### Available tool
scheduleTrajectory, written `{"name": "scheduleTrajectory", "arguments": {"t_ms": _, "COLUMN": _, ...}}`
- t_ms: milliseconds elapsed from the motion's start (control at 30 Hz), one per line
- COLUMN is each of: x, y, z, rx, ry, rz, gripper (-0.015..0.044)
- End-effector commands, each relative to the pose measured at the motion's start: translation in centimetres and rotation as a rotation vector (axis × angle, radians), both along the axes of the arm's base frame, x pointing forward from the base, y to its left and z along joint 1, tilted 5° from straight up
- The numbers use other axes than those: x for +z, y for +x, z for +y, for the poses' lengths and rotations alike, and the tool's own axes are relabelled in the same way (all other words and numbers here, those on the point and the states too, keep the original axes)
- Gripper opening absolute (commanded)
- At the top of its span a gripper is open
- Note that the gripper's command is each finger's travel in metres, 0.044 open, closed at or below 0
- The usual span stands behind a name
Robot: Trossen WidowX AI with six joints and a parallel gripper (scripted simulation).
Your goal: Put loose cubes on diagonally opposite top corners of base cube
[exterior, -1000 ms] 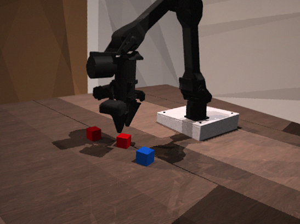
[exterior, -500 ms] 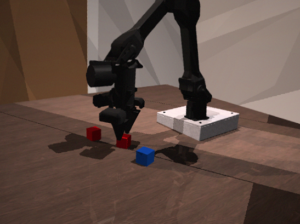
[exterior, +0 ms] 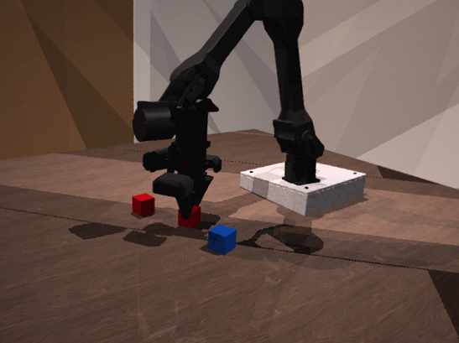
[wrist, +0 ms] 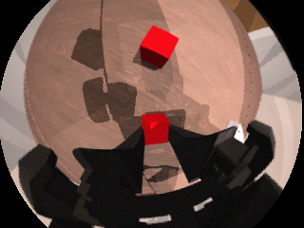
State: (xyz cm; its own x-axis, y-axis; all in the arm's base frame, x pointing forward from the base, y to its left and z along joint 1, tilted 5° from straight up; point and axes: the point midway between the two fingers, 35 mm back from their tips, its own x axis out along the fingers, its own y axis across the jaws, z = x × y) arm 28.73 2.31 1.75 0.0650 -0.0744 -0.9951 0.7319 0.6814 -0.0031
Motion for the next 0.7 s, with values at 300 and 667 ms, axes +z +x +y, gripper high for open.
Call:
{"name": "scheduleTrajectory", "arguments": {"t_ms": 300, "x": 2.2, "y": 0.2, "z": 0.3, "rx": 0.004, "ry": 0.004, "rz": 0.002, "gripper": 0.0105}}
{"name": "scheduleTrajectory", "arguments": {"t_ms": 667, "x": 5.6, "y": 0.2, "z": 0.6, "rx": 0.005, "ry": 0.004, "rz": 0.002, "gripper": 0.0105}}
